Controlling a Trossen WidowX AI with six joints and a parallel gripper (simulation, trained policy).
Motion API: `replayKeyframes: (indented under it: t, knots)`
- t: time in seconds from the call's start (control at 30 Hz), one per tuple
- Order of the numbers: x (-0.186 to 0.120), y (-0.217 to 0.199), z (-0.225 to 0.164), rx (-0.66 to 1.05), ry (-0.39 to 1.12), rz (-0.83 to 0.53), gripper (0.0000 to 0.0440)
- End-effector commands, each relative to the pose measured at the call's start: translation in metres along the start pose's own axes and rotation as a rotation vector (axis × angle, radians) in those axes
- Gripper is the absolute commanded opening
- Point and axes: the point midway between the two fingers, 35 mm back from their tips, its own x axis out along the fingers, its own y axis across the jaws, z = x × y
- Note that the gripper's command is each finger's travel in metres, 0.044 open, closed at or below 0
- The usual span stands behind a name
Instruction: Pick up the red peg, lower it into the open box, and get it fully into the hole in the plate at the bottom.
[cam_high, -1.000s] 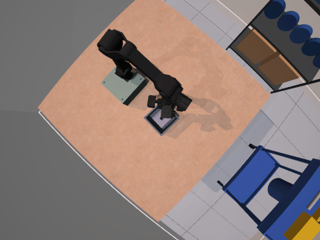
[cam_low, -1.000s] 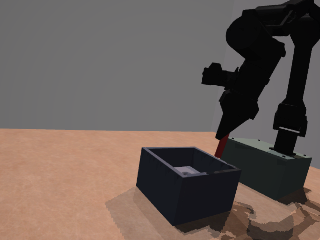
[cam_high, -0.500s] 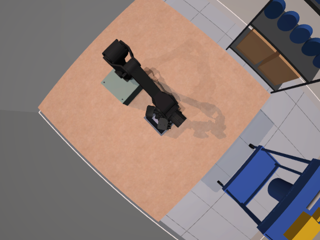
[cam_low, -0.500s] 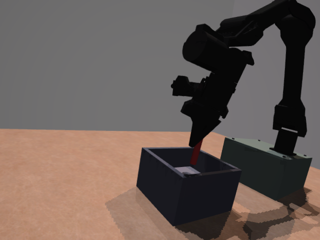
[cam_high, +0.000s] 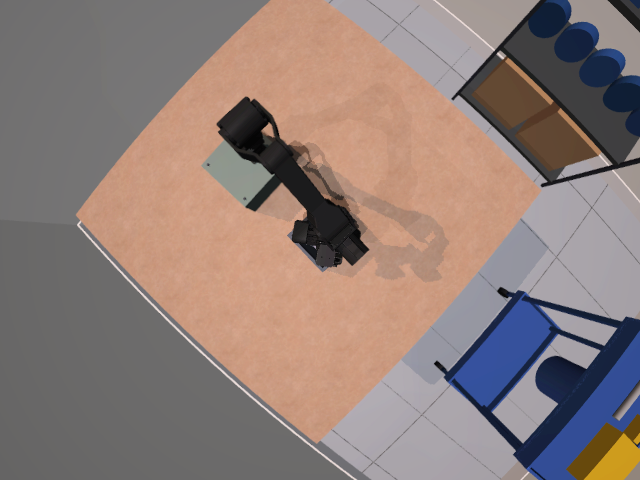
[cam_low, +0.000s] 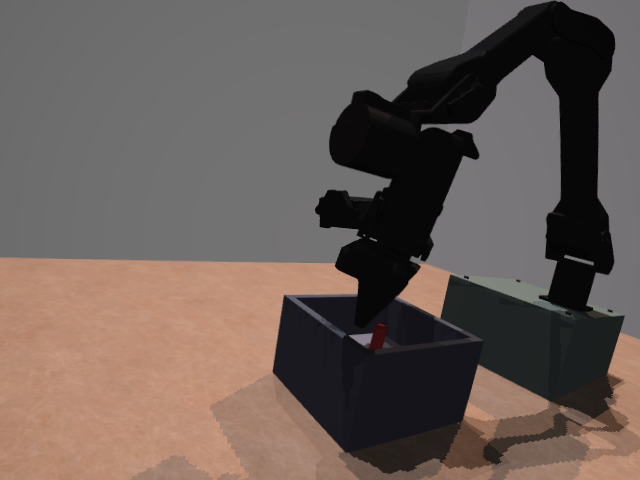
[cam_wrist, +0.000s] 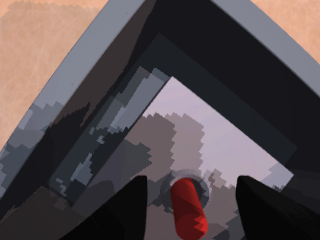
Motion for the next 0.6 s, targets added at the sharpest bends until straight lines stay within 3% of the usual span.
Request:
replayKeyframes:
  t: [0.0, 0.43, 0.57]
  knots:
    - [0.001, 0.004, 0.009, -0.004, -0.005, 0.014, 0.0220]
    - [0.009, 0.016, 0.049, -0.011, -0.073, 0.043, 0.0439]
    - [0.005, 0.016, 0.066, 0.005, -0.116, 0.062, 0.0440]
